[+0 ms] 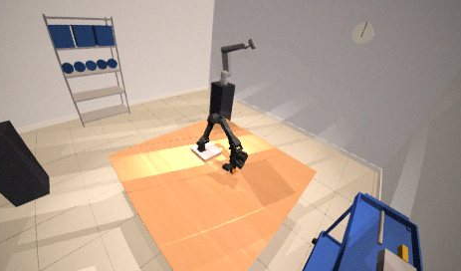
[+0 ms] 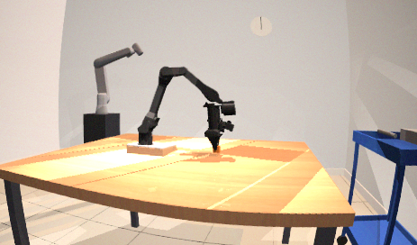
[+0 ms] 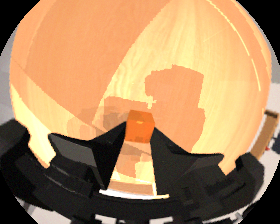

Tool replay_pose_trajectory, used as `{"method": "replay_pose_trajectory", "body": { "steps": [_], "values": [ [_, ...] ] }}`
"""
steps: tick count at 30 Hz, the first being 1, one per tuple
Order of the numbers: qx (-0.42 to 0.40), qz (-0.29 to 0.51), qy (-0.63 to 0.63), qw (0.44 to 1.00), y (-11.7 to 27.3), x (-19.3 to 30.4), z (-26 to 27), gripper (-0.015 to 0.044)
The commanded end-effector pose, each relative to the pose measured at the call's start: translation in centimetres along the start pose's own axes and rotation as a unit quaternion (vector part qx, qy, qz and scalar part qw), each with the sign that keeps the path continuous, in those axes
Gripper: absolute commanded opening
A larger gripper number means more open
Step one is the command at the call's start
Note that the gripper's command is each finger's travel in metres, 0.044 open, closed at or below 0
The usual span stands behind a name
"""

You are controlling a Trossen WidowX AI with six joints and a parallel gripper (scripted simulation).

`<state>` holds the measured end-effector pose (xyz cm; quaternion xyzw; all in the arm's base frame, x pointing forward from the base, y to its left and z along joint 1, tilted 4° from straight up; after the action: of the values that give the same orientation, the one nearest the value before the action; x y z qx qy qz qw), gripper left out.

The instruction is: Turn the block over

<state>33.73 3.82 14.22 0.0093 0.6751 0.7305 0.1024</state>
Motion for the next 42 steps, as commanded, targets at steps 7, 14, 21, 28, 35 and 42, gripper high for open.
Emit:
{"method": "replay_pose_trajectory", "body": {
  "steps": [7,14,21,28,35,42],
  "values": [
    [-0.015,-0.088,-0.002,0.996,-0.2,1.7,-0.3,0.0000],
    [-0.025,-0.142,-0.002,0.990,-0.5,3.0,-0.5,0.0000],
    [-0.037,-0.195,-0.003,0.980,-0.8,4.3,-0.8,0.0000],
    [-0.039,-0.206,-0.004,0.978,-0.8,4.6,-0.9,0.0000],
    [-0.043,-0.231,-0.002,0.972,-2.0,4.7,-0.8,0.0000],
    [-0.050,-0.281,0.002,0.958,-3.9,5.1,-0.9,0.0000]
  ]
}}
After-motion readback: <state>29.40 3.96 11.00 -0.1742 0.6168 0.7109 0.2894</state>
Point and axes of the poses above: the point midway between the two fingers, 35 mm back from their tips, its own y axis back along the fingers, its own z axis across the jaws, x = y × z, the point moved 10 cm from there along y, back along the fingers, and after that the axes turned 11 degrees about -y, right-handed, at the moved point
